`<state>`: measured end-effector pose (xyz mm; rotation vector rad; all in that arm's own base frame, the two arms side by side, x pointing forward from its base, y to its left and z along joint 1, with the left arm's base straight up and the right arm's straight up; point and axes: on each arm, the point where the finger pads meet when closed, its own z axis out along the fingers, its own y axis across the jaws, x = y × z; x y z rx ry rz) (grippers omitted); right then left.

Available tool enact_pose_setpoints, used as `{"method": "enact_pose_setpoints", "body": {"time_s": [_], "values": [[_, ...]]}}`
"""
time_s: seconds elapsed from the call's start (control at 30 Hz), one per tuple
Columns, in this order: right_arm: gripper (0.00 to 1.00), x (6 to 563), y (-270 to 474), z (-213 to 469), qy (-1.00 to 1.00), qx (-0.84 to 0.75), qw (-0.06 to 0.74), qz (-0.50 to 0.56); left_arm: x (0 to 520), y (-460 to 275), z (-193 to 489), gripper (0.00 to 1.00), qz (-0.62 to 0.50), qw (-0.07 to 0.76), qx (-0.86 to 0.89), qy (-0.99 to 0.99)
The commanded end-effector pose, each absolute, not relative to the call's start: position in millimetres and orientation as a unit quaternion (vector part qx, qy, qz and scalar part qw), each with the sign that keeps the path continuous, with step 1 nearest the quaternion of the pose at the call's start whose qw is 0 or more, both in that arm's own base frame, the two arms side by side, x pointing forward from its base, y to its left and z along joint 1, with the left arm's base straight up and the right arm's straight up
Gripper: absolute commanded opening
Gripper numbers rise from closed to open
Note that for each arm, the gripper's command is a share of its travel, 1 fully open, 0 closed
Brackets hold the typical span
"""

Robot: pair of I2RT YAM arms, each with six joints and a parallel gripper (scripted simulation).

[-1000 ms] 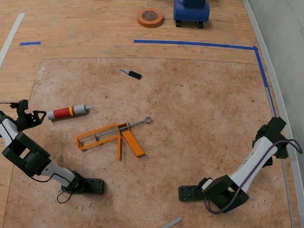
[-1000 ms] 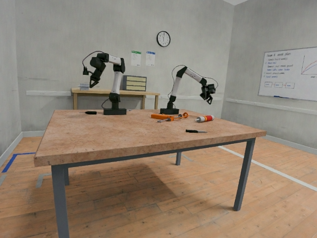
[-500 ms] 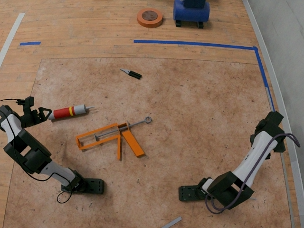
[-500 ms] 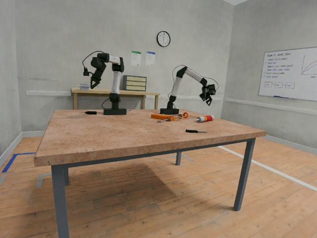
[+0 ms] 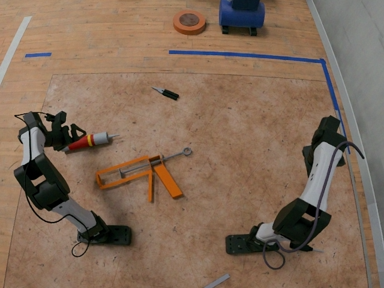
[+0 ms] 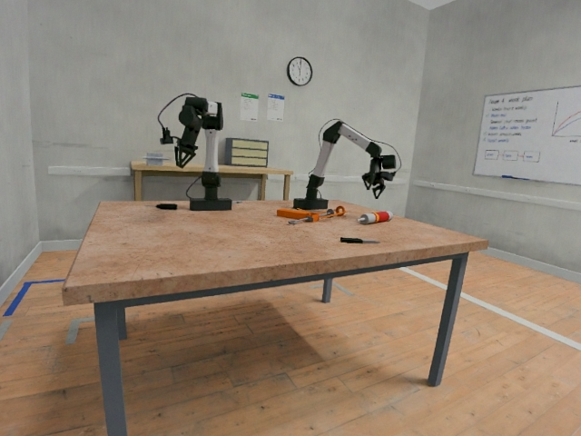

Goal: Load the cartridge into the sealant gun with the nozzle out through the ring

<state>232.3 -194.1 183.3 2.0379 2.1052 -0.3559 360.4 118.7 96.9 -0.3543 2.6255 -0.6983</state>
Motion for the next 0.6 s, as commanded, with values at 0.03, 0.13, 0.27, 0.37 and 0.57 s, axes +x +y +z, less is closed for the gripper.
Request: {"method": "enact_pose_setpoints", "body": {"time_s": [0.03, 0.13, 0.27, 0.37, 0.57], "values": [[0.62, 257.4, -188.7, 186.0, 0.704, 0.695, 0.111, -0.094, 362.9, 112.1, 88.7, 0.92, -0.242, 0.155, -0.165, 0.943], [0.62, 279.8, -176.7, 181.1, 0.713, 0.689, 0.112, -0.075, 367.4, 94.6, 84.5, 0.92, -0.237, 0.132, -0.167, 0.948], [0.62, 303.6, -158.4, 174.4, 0.722, 0.681, 0.105, -0.054, 371.4, 73.2, 79.6, 0.92, -0.228, 0.103, -0.172, 0.953], [0.62, 320.7, -143.6, 169.2, 0.729, 0.676, 0.099, -0.038, 373.7, 57.4, 76.0, 0.92, -0.219, 0.084, -0.176, 0.956], [0.62, 338.8, -121.9, 161.5, 0.738, 0.669, 0.085, -0.023, 375.7, 36.9, 72.4, 0.92, -0.205, 0.061, -0.18, 0.96]]}}
